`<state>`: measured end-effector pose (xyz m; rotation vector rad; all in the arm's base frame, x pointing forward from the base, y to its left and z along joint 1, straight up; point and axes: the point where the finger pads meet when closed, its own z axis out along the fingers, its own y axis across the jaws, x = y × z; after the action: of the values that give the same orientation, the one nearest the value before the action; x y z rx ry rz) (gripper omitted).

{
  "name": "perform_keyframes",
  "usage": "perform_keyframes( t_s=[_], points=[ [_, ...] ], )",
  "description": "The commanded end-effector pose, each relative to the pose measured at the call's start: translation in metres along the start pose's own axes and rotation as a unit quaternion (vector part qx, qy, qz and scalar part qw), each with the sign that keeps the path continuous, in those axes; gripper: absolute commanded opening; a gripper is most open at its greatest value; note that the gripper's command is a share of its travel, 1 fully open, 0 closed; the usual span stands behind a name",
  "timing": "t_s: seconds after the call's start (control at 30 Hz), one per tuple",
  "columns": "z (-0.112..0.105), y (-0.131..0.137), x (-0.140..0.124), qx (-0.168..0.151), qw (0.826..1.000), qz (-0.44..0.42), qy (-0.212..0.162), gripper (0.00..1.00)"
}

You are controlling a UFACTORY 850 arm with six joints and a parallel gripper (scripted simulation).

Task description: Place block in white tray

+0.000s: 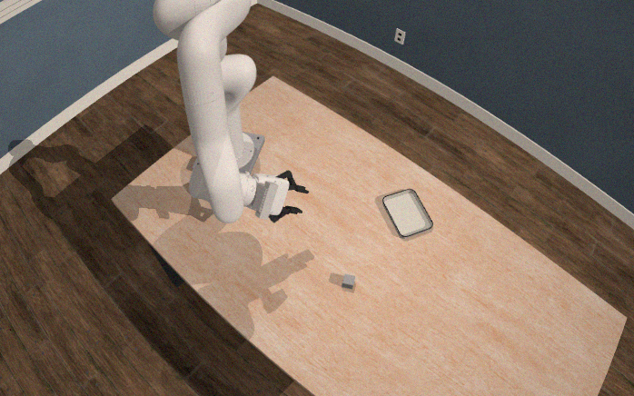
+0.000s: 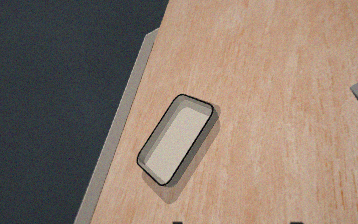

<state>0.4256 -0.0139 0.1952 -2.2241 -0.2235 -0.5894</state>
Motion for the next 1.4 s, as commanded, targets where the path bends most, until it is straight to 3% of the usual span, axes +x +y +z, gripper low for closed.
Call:
perform_keyframes(
  t_s=[0.0,0.1,0.13,0.17,0.2,0.3,0.33,0.47,0.5,0.6,0.87,1.37],
  points=[
    [0.038,0.034,0.023,-0.064,0.994,-0.035,-0.076,0.58],
    [0.052,0.047,0.033,-0.092,0.989,-0.053,-0.107,0.58],
    [0.067,0.061,0.045,-0.122,0.980,-0.072,-0.136,0.58],
    [0.067,0.061,0.045,-0.122,0.980,-0.072,-0.136,0.58],
    [0.082,0.074,0.056,-0.150,0.971,-0.091,-0.165,0.58],
    [0.082,0.074,0.056,-0.150,0.971,-0.091,-0.165,0.58],
    [0.093,0.084,0.064,-0.171,0.961,-0.105,-0.188,0.58],
    [0.093,0.084,0.064,-0.171,0.961,-0.105,-0.188,0.58],
    [0.103,0.093,0.072,-0.190,0.952,-0.117,-0.207,0.58],
    [0.110,0.100,0.077,-0.204,0.945,-0.126,-0.223,0.58],
    [0.120,0.111,0.084,-0.223,0.932,-0.137,-0.251,0.58],
    [0.152,0.141,0.110,-0.283,0.888,-0.176,-0.318,0.58]
  ],
)
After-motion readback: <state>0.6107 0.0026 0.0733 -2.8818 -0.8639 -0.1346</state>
